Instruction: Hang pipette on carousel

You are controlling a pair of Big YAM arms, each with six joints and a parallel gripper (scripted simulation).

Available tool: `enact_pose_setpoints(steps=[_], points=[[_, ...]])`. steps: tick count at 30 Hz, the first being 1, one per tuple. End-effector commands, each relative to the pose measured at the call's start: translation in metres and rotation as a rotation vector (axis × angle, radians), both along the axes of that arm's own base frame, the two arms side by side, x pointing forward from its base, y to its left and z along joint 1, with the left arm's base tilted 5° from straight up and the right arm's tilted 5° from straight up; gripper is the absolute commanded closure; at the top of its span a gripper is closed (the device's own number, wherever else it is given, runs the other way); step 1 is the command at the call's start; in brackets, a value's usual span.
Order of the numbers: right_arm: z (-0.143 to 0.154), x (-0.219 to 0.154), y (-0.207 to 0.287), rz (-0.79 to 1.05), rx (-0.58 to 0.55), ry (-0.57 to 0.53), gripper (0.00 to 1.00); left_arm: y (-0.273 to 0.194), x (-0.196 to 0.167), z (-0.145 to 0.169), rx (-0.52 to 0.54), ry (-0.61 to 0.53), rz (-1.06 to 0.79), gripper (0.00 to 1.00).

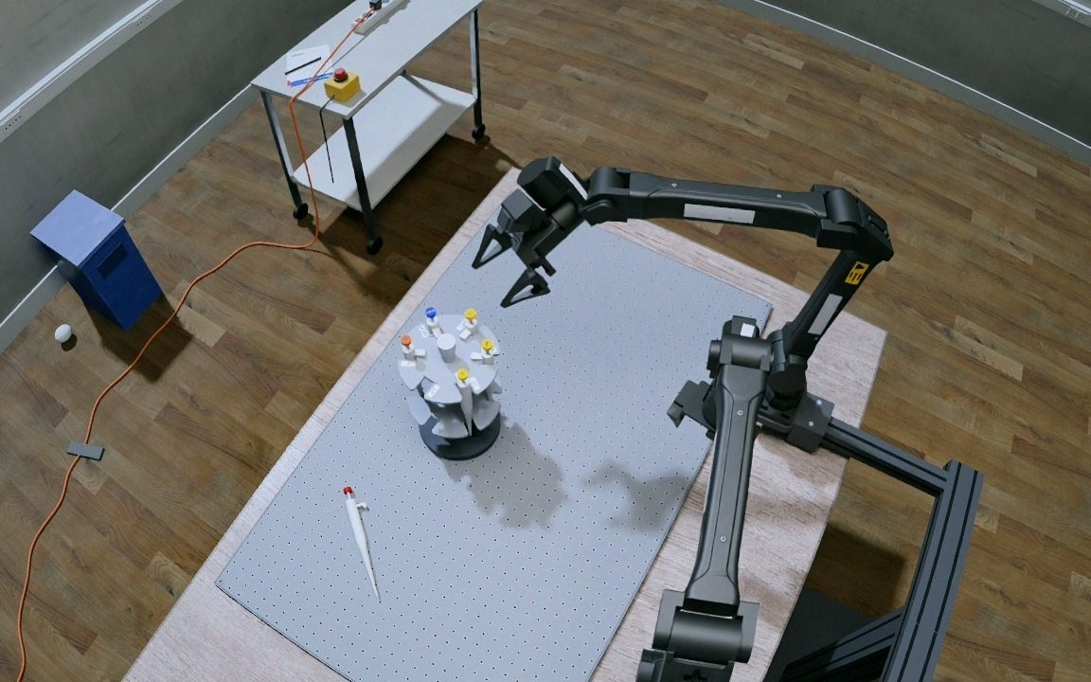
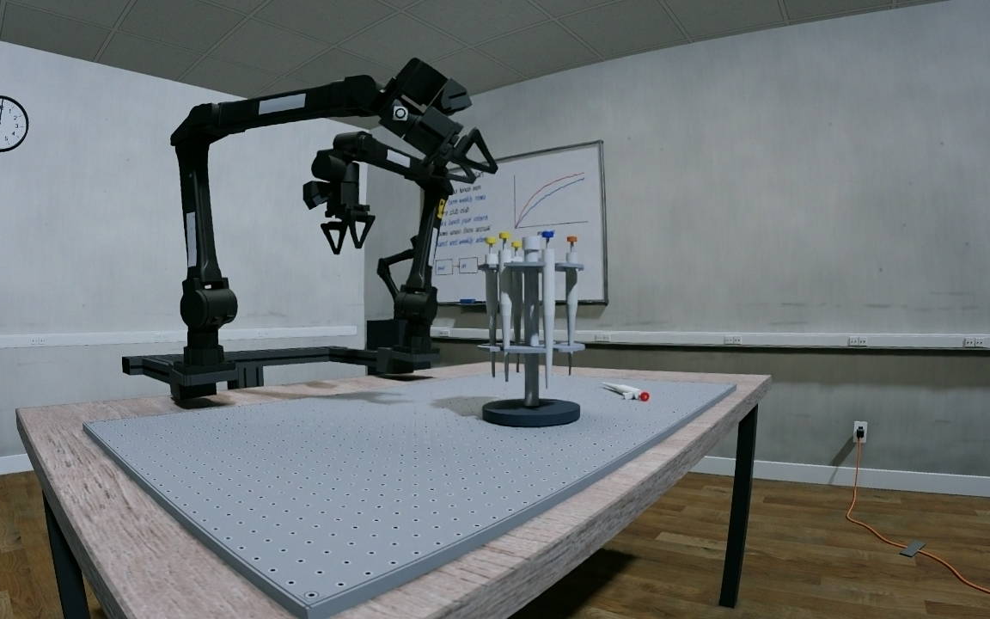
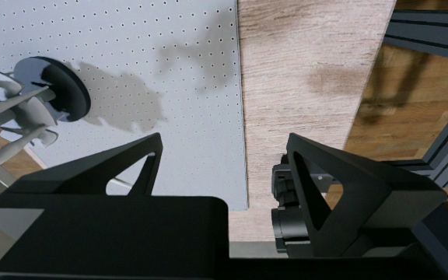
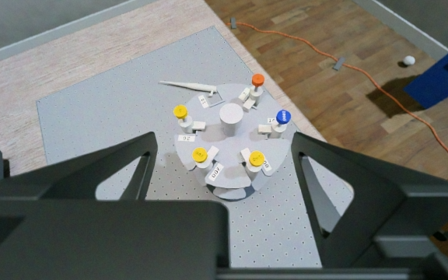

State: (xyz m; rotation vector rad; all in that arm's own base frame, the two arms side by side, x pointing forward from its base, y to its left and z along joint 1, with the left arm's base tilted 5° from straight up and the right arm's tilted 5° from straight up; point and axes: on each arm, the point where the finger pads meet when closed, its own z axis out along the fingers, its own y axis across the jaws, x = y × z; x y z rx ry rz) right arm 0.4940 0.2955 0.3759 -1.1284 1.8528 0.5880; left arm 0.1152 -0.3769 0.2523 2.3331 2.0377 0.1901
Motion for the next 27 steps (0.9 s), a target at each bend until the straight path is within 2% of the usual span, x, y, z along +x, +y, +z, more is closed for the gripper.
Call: enact_pose_setpoints(steps=[1,3,7,11,15,17,18,23,27], points=[[0.051,0.007,0.002,0.017,0.022,-0.098,0.0,-0.005,0.001,0.011,-0.031,-0.007,0.0,0.0],[0.039,0.013,0.009,0.036,0.001,-0.093,0.0,-0.004,0.01,0.018,-0.057,-0.013,0.0,0.23],[0.037,0.023,0.033,0.096,-0.028,-0.099,0.0,0.003,0.041,0.035,-0.116,-0.029,0.034,0.68],[0.025,0.051,0.083,0.201,-0.077,-0.094,0.0,0.032,0.11,0.057,-0.193,-0.063,0.143,0.68],[0.004,0.072,0.136,0.3,-0.115,-0.08,0.0,0.061,0.186,0.046,-0.2,-0.052,0.286,0.68],[0.004,0.072,0.136,0.3,-0.115,-0.08,0.0,0.061,0.186,0.046,-0.2,-0.052,0.286,0.68],[-0.002,0.076,0.149,0.322,-0.123,-0.076,0.0,0.072,0.207,0.046,-0.21,-0.055,0.326,0.68],[-0.036,0.089,0.205,0.425,-0.157,-0.059,0.0,0.155,0.312,0.043,-0.263,-0.082,0.542,0.68],[-0.062,0.095,0.237,0.483,-0.177,-0.047,0.0,0.241,0.375,0.03,-0.292,-0.103,0.693,0.68]])
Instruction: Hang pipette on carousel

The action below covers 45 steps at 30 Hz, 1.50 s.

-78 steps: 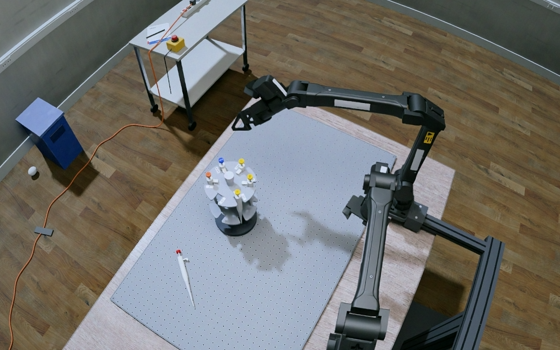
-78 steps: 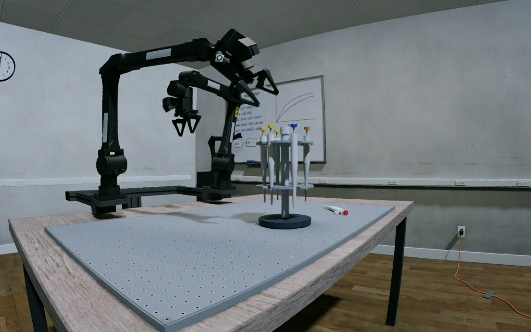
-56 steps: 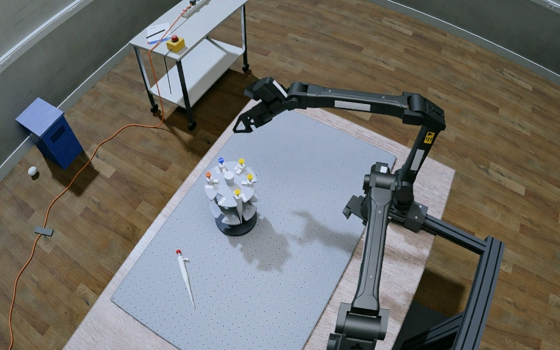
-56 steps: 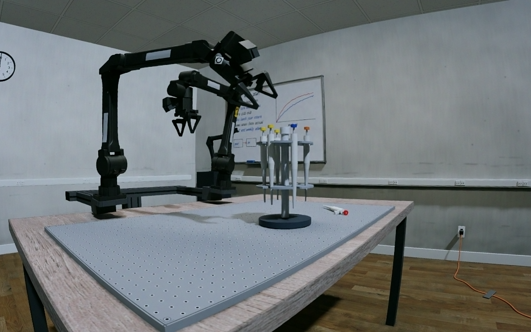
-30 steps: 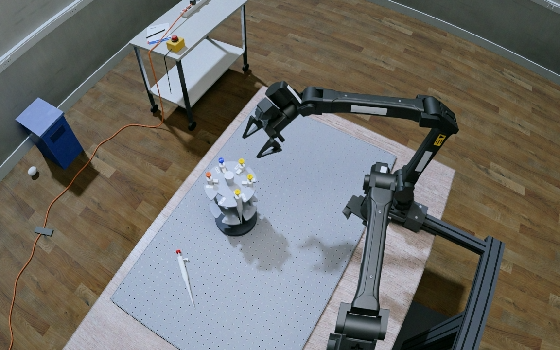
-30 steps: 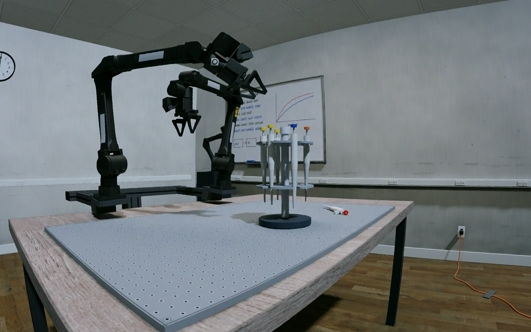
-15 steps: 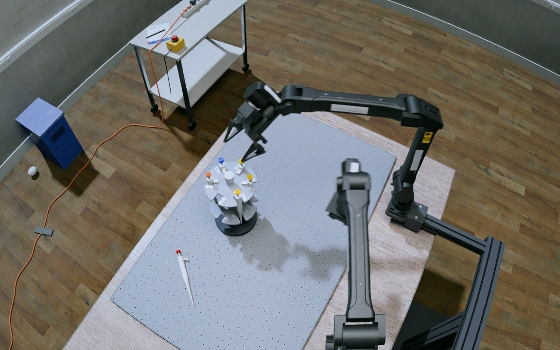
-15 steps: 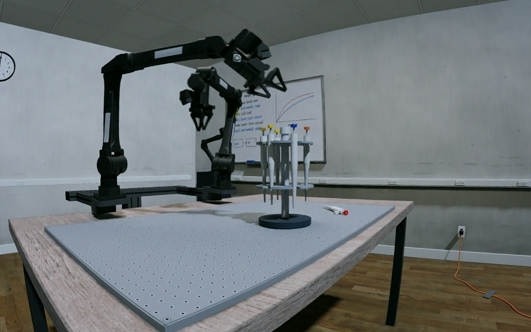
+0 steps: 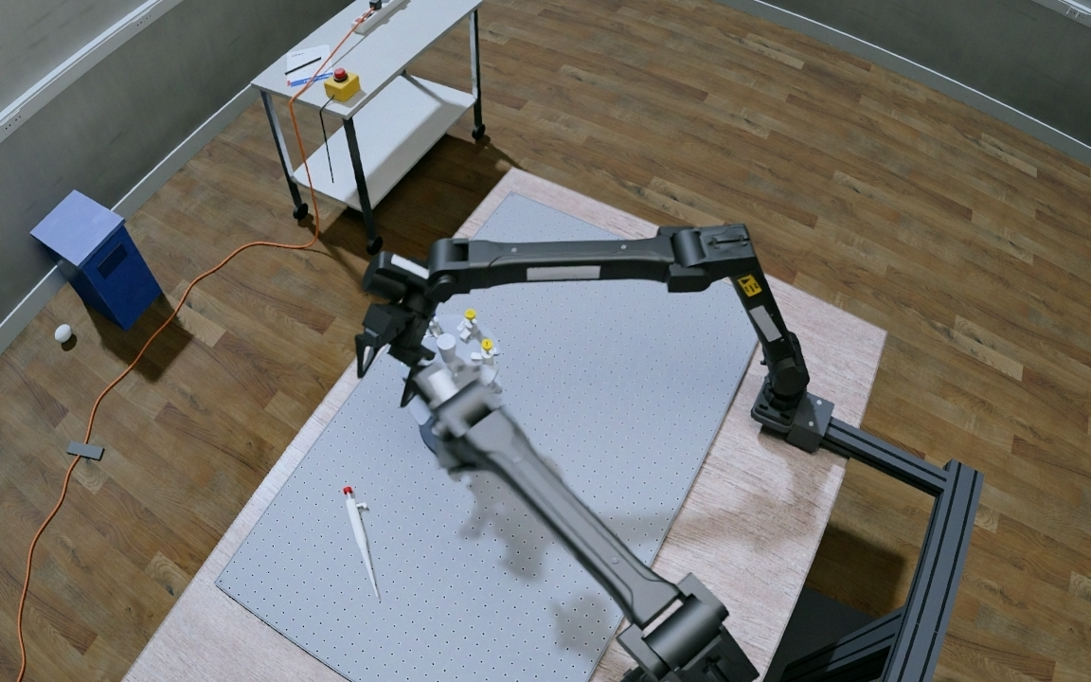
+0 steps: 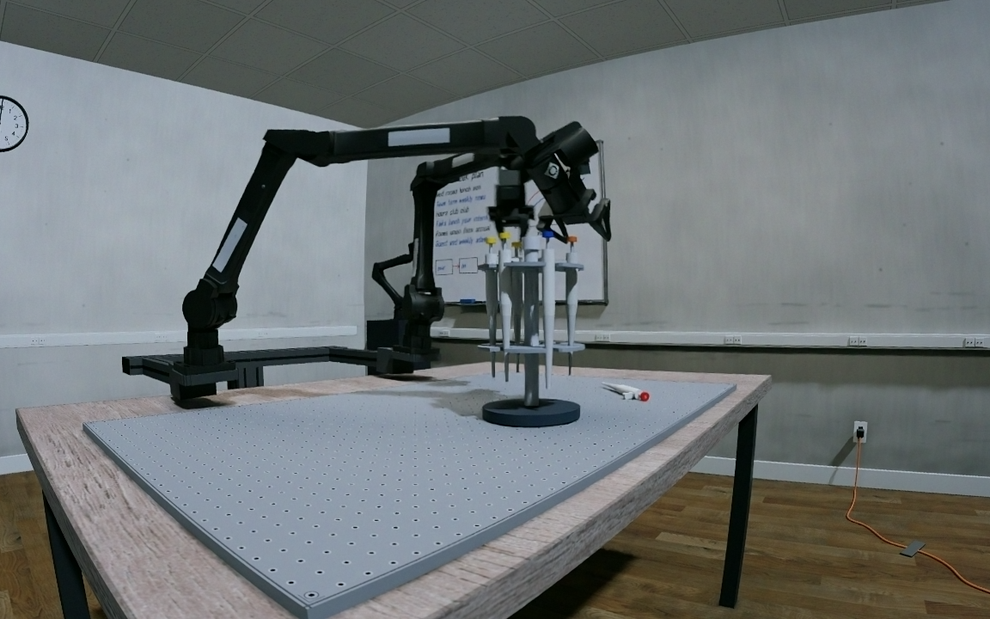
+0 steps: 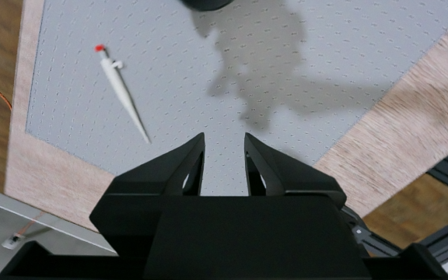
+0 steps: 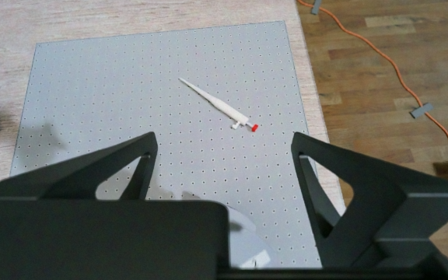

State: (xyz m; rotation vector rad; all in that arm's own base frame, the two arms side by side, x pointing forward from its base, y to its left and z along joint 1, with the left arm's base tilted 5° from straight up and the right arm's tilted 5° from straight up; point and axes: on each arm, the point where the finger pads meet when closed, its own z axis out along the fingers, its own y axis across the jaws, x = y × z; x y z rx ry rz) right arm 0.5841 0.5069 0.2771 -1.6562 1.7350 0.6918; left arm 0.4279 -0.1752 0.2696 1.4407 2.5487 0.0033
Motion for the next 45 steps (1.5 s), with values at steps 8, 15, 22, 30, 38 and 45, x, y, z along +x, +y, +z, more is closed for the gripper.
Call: enact_pose_setpoints(steps=[8,15,22,30,38,45], points=[[0.006,0.016,0.051,0.118,-0.002,-0.063,0.0,0.133,0.15,-0.04,-0.068,0.006,0.203,0.68],[-0.01,0.015,0.064,0.137,-0.01,-0.051,0.0,0.155,0.201,-0.133,-0.068,0.167,0.241,0.68],[0.014,-0.006,0.075,0.049,0.03,-0.06,0.0,0.166,0.226,-0.206,-0.071,0.274,0.257,0.68],[0.031,-0.035,0.084,-0.079,0.097,-0.13,0.0,0.165,0.232,-0.232,-0.072,0.309,0.255,0.68],[0.051,-0.098,0.069,-0.272,0.262,-0.215,0.0,0.166,0.233,-0.238,-0.071,0.318,0.259,0.68],[0.059,-0.142,0.043,-0.377,0.385,-0.244,0.0,0.166,0.233,-0.238,-0.071,0.318,0.259,0.68]])
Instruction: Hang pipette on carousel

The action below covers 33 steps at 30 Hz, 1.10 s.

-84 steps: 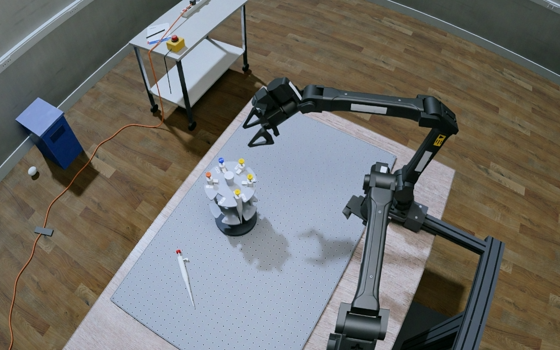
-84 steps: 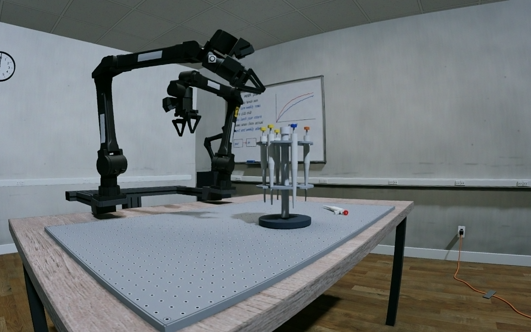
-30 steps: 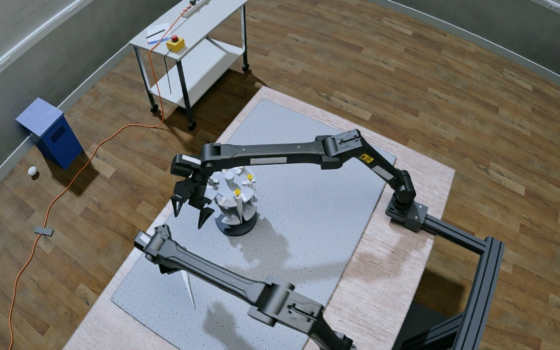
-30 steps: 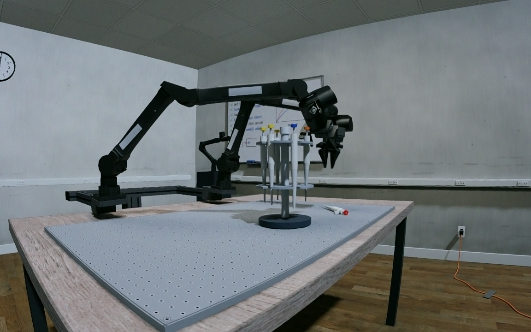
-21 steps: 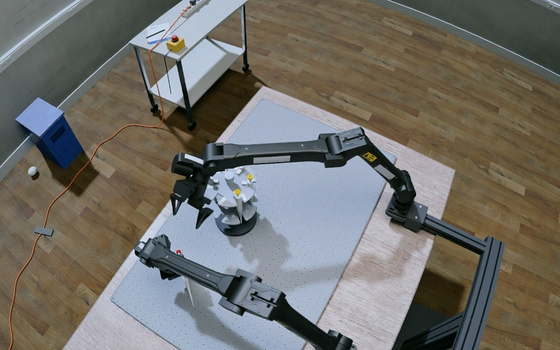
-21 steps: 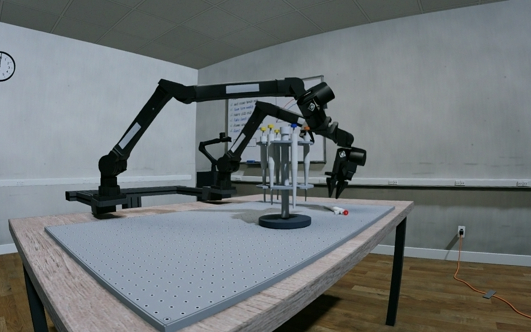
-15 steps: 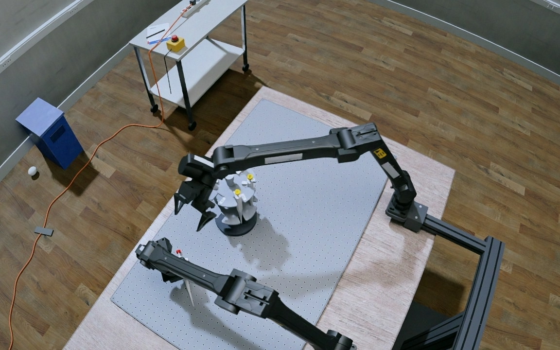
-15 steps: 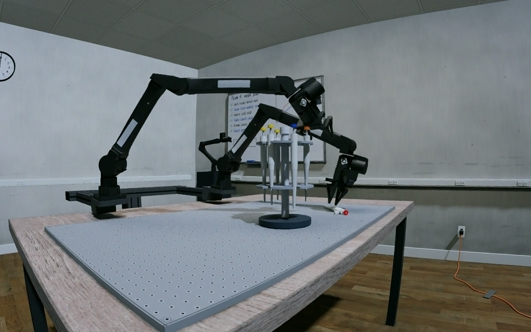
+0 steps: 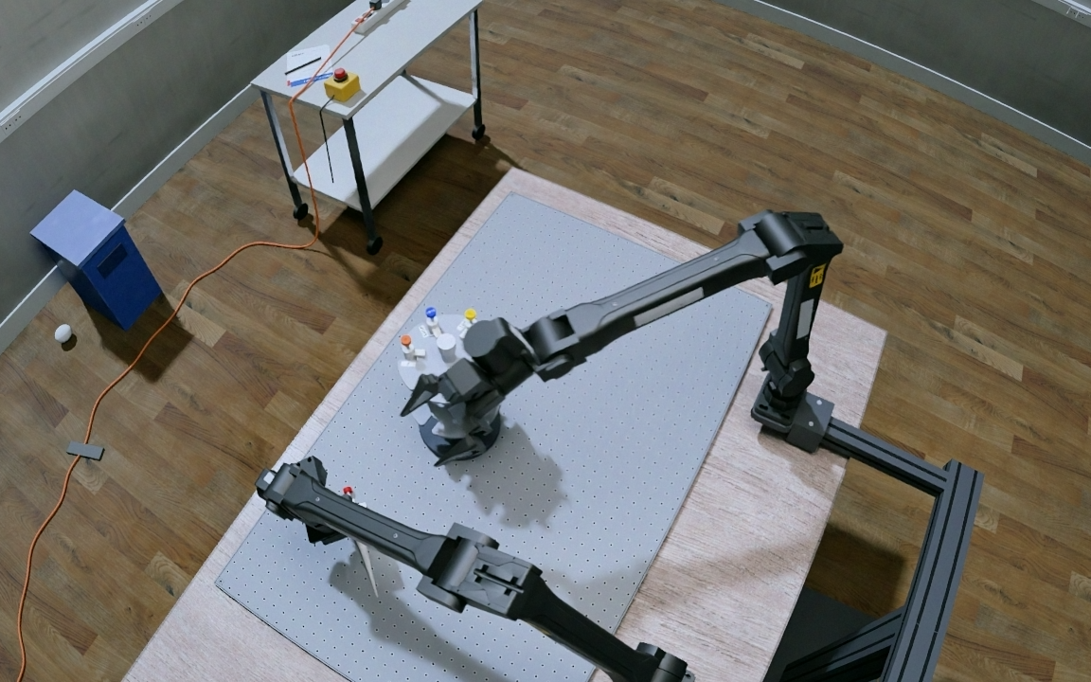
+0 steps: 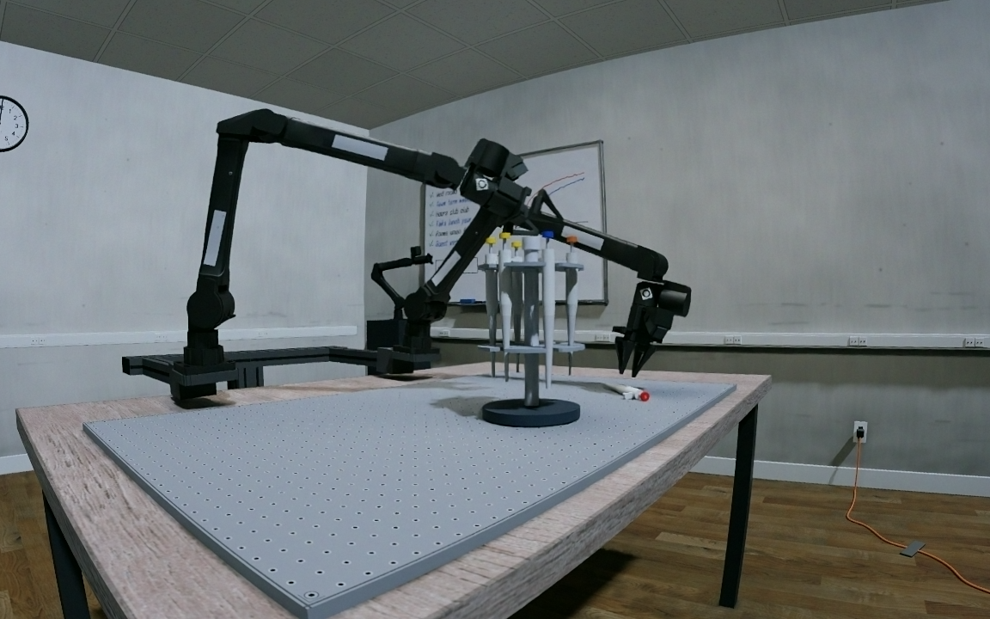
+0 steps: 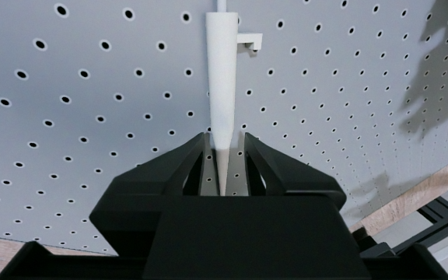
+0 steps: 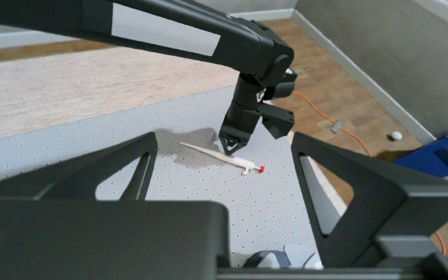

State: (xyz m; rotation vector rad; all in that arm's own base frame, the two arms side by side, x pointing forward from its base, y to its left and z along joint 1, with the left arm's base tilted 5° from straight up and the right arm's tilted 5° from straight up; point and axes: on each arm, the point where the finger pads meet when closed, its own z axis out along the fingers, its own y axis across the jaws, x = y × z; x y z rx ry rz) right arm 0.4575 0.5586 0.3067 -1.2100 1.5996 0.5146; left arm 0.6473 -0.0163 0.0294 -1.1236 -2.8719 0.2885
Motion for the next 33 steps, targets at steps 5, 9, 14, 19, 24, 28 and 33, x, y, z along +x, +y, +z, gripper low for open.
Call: enact_pose_setpoints(steps=[5,9,14,19,24,28,33], points=[[0.02,-0.05,-0.042,-0.123,0.231,-0.028,0.0,0.007,0.013,0.002,-0.005,-0.013,-0.001,0.68],[-0.006,-0.069,-0.07,-0.173,0.268,-0.023,0.0,0.007,0.011,-0.004,-0.005,-0.009,-0.001,0.68],[-0.026,-0.081,-0.094,-0.212,0.292,-0.018,0.0,0.007,0.008,-0.013,-0.005,0.0,-0.001,0.68],[-0.046,-0.1,-0.118,-0.242,0.315,-0.015,0.0,0.006,0.009,-0.021,-0.005,-0.004,0.0,0.68],[-0.044,-0.1,-0.127,-0.259,0.331,-0.032,0.0,-0.001,0.0,-0.036,-0.005,0.018,-0.002,0.68],[-0.048,-0.098,-0.124,-0.257,0.321,-0.033,0.0,-0.005,0.001,-0.041,-0.004,0.016,-0.002,0.68],[-0.05,-0.098,-0.124,-0.257,0.315,-0.03,0.0,-0.009,0.0,-0.045,-0.004,0.016,-0.002,0.68]])
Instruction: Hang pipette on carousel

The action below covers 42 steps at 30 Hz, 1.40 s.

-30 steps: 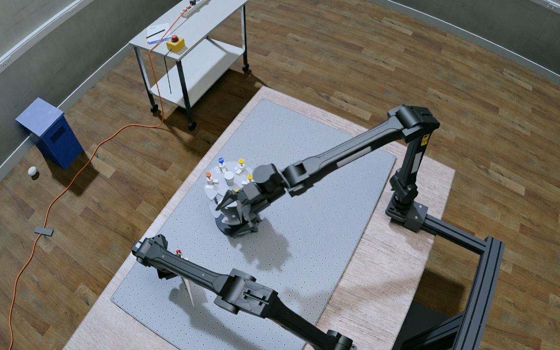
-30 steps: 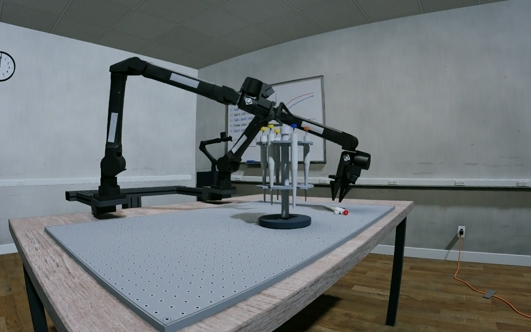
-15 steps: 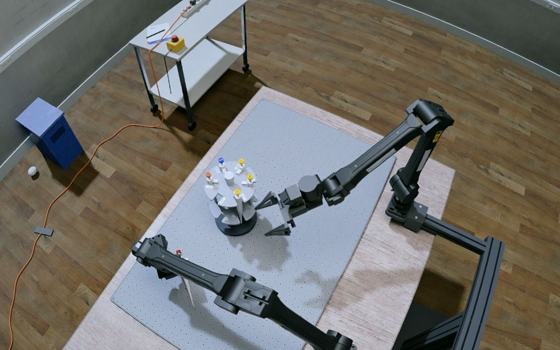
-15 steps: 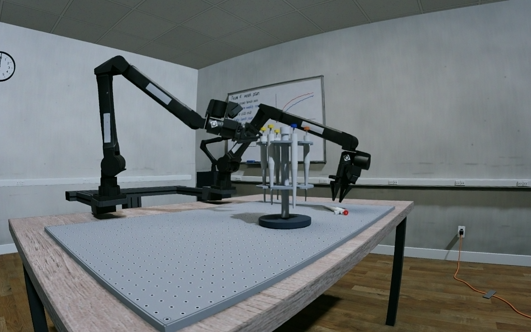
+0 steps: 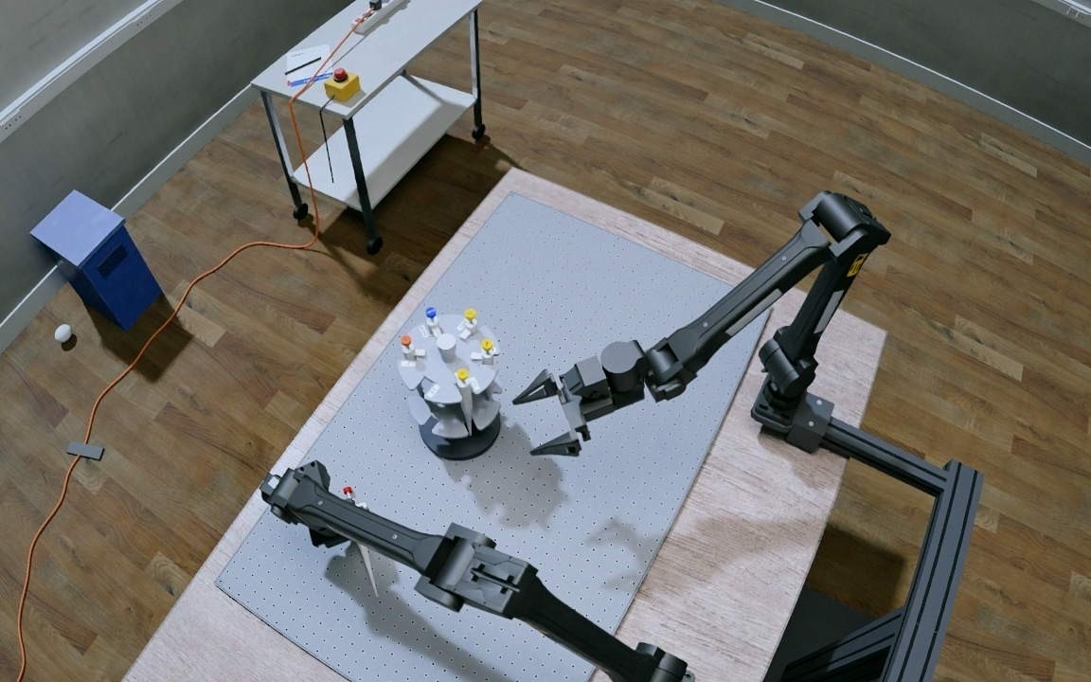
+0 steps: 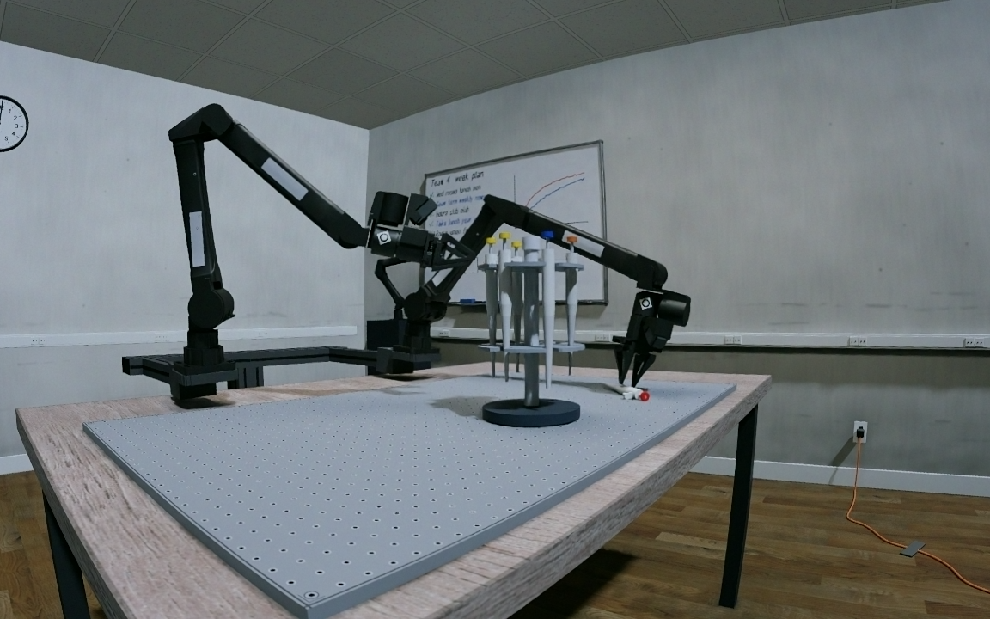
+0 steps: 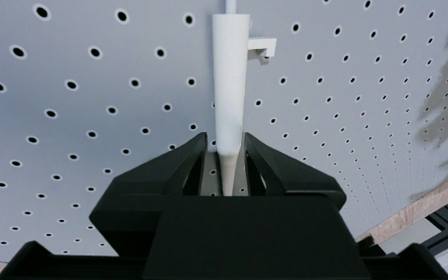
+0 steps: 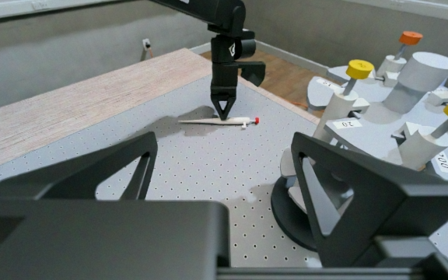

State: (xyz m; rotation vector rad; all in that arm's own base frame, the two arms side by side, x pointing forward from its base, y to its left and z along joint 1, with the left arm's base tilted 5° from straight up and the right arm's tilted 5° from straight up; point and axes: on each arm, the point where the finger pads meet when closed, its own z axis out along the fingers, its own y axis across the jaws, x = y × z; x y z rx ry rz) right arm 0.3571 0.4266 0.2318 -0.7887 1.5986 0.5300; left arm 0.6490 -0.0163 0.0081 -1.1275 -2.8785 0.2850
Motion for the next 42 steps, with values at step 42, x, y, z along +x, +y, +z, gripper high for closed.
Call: enact_pose_setpoints(steps=[42], points=[[0.071,0.009,0.013,-0.006,0.156,-0.14,0.0,-0.017,-0.012,0.203,-0.102,-0.206,-0.034,0.86]])
